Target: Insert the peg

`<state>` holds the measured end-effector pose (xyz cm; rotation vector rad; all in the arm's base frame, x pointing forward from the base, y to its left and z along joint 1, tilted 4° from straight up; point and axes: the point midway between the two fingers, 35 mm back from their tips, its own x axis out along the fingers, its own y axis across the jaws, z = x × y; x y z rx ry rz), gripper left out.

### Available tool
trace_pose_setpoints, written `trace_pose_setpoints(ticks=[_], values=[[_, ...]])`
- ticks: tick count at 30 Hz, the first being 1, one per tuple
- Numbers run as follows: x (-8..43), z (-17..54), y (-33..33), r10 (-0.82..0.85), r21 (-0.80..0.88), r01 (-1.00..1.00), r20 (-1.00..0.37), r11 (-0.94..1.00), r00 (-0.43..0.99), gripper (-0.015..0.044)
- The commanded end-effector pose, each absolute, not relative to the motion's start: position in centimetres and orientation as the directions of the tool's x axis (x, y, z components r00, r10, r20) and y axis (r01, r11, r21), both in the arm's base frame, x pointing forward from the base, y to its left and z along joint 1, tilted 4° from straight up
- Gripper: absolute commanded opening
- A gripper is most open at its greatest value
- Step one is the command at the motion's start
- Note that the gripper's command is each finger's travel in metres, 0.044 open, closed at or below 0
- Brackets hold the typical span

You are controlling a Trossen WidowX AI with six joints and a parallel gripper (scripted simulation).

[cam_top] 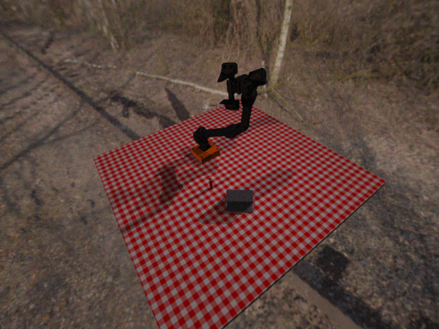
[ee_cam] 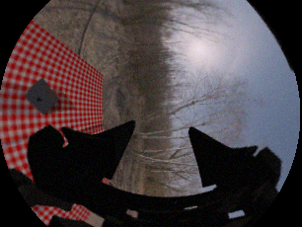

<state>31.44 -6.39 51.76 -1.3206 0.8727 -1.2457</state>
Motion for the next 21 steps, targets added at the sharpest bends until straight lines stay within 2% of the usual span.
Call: trace_pose_setpoints(ticks=[1,7,21], values=[[31.4,51.8,-6.4,-0.964,-0.974,0.157,0.19,-0.162,0.184,0.0426],[28.5,53.1,-6.6,-0.961,-0.939,0.289,0.237,-0.189,0.143,0.044],[22.2,56.5,-4.5,-0.94,-0.891,0.416,0.282,-0.183,0.191,0.044]])
